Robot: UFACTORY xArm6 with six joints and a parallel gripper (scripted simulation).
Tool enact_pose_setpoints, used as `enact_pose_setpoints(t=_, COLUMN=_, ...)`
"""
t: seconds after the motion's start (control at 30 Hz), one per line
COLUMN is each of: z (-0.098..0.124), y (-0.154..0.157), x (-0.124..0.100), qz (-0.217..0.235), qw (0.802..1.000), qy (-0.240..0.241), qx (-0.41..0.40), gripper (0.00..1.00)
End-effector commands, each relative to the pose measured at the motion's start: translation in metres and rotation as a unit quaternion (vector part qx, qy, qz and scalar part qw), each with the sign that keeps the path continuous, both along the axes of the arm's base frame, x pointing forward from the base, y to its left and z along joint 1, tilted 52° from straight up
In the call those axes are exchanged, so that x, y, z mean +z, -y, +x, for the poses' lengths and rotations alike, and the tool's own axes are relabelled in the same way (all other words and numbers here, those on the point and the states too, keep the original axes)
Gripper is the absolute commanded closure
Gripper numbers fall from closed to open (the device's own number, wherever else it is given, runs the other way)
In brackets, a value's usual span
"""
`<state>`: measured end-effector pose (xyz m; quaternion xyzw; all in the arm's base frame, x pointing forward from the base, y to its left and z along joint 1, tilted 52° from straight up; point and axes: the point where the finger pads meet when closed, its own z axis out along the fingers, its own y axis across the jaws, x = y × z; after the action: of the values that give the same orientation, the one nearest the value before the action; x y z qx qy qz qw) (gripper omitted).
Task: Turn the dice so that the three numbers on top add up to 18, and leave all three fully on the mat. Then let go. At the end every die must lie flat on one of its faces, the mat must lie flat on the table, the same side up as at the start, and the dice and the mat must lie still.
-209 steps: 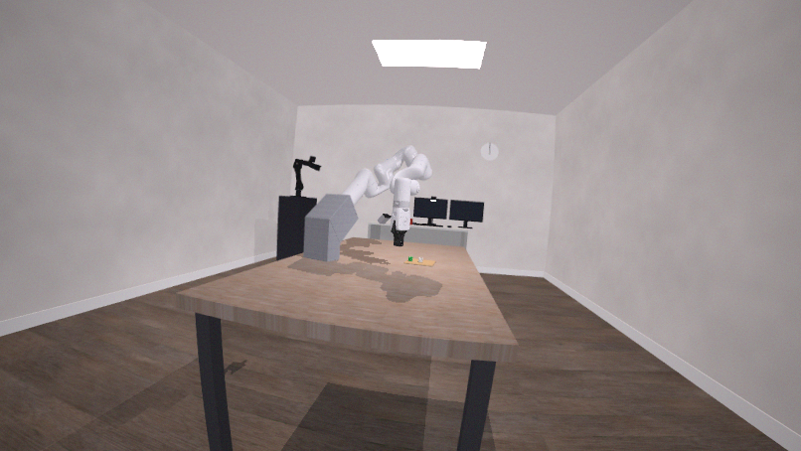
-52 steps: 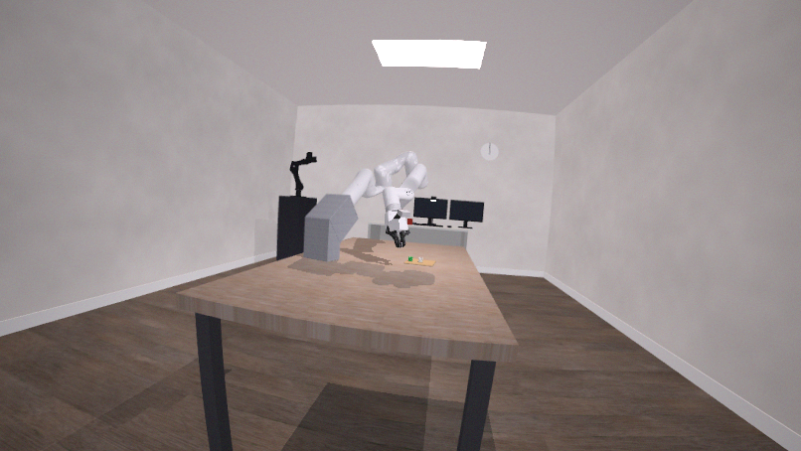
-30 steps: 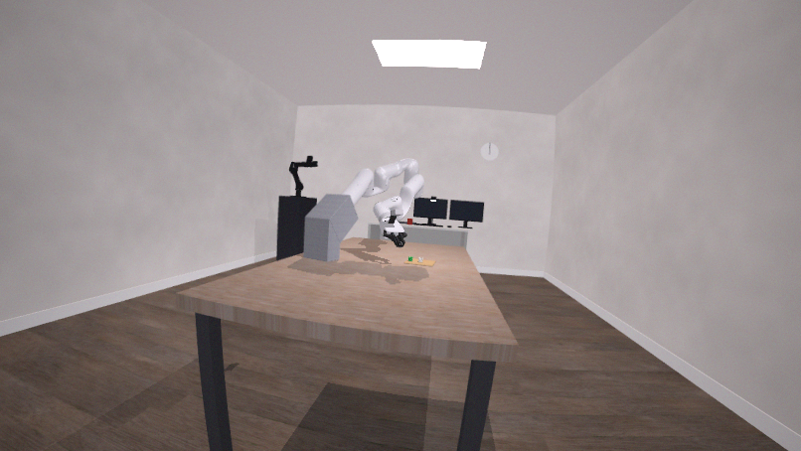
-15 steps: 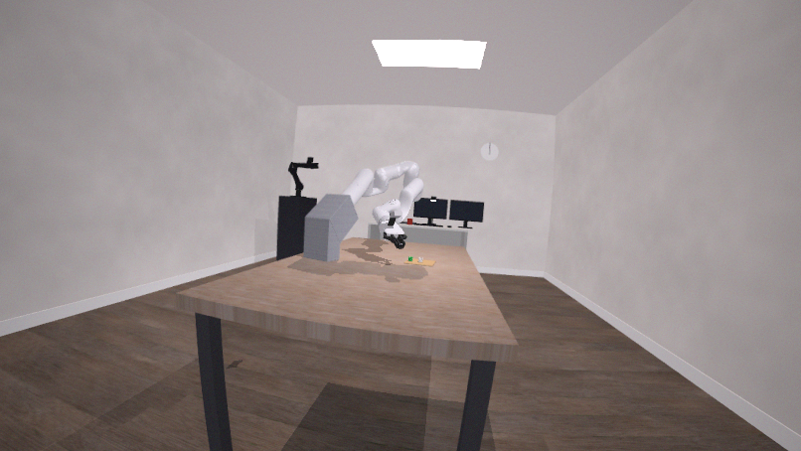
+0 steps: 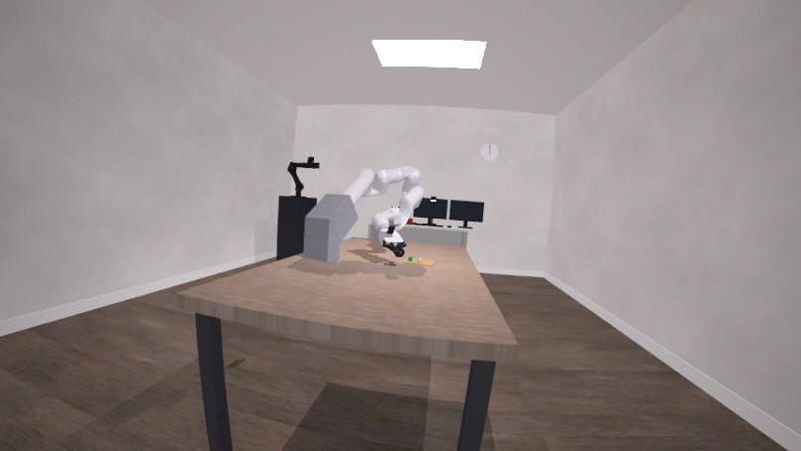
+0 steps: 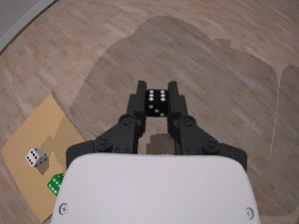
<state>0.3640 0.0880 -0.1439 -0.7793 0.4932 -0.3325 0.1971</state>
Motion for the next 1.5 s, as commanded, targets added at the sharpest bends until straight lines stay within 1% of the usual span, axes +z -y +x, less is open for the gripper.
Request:
enact_pose_setpoints(t=0.0, z=0.002, y=-0.014, x=-0.012, qz=-0.001, qw=1.0, qy=0.0, qx=-0.002, gripper=0.85)
enact_pose_setpoints(t=0.1, z=0.003, y=-0.02, x=-0.017, qz=-0.001, qw=1.0, qy=0.0, qx=-0.002, gripper=0.85)
enact_pose_setpoints(t=0.33, z=0.003, y=-0.025, x=-0.02, qz=-0.001, qw=1.0, qy=0.0, qx=-0.002, gripper=0.85)
enact_pose_setpoints(t=1.47, z=0.003, y=-0.025, x=-0.02, qz=-0.001, qw=1.0, qy=0.0, qx=-0.002, gripper=0.85)
